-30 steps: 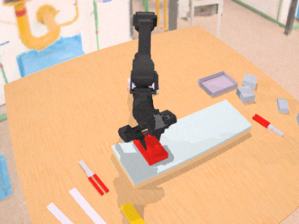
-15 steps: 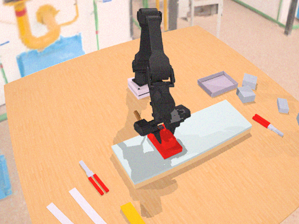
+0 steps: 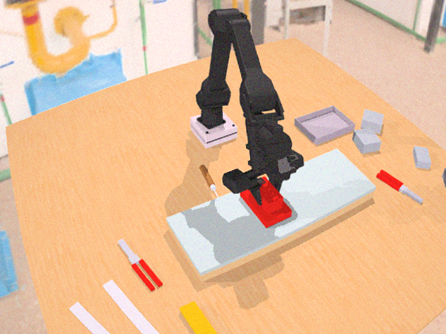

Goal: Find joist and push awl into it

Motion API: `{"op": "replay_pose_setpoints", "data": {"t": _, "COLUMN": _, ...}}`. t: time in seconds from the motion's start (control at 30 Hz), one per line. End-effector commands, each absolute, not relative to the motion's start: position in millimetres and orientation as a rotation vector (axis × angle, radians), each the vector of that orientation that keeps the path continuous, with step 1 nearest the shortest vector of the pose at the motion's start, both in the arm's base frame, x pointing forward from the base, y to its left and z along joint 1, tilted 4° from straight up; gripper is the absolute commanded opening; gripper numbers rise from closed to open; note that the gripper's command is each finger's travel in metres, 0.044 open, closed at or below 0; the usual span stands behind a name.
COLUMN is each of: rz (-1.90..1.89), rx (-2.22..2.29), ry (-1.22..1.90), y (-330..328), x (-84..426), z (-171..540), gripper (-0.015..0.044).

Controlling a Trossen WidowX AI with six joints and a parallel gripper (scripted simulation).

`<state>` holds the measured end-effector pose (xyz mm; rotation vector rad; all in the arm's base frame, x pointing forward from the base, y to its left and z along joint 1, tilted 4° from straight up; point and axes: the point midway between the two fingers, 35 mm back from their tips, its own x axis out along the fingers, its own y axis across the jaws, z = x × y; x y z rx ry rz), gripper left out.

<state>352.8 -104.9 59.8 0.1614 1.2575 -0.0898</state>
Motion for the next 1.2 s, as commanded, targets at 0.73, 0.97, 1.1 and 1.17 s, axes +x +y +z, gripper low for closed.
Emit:
{"op": "replay_pose_setpoints", "data": {"t": 0.73, "rz": -0.084, "rx": 0.17, "ry": 1.258, "y": -8.2, "x": 366.6, "z": 66.6, "gripper": 0.0}}
{"op": "replay_pose_setpoints", "data": {"t": 0.97, "rz": -0.082, "rx": 0.172, "ry": 1.258, "y": 17.4, "x": 370.7, "z": 68.9, "gripper": 0.0}}
{"op": "replay_pose_setpoints", "data": {"t": 1.1, "rz": -0.081, "rx": 0.174, "ry": 1.258, "y": 32.0, "x": 373.1, "z": 70.2, "gripper": 0.0}}
{"op": "replay_pose_setpoints", "data": {"t": 1.17, "rz": -0.081, "rx": 0.174, "ry": 1.258, "y": 39.3, "x": 374.2, "z": 70.9, "gripper": 0.0}}
